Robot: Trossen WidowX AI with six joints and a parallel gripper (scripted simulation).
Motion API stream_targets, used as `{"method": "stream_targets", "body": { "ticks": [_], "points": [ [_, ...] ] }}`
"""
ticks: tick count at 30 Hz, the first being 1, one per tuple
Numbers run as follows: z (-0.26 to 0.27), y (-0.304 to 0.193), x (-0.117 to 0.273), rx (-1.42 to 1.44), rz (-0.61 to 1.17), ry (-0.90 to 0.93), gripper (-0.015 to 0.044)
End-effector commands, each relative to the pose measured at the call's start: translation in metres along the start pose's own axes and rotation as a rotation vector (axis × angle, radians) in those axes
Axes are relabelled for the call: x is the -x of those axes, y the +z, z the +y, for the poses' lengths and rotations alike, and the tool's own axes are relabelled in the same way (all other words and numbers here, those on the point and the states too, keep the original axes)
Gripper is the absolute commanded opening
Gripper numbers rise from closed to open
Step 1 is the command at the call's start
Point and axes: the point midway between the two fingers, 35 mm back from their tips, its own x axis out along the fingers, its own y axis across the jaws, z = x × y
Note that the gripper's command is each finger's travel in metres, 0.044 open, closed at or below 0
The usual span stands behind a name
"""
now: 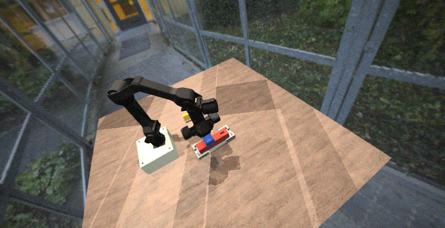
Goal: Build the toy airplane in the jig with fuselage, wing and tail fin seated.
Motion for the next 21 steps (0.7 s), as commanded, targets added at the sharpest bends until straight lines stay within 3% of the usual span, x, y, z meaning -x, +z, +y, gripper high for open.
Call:
{"method": "stream_targets", "body": {
  "ticks": [1,21],
  "points": [
    [-0.001,0.0,-0.005,-0.004,-0.001,-0.004,0.0195],
    [-0.001,0.0,-0.036,-0.004,-0.001,-0.005,0.0195]
  ]
}}
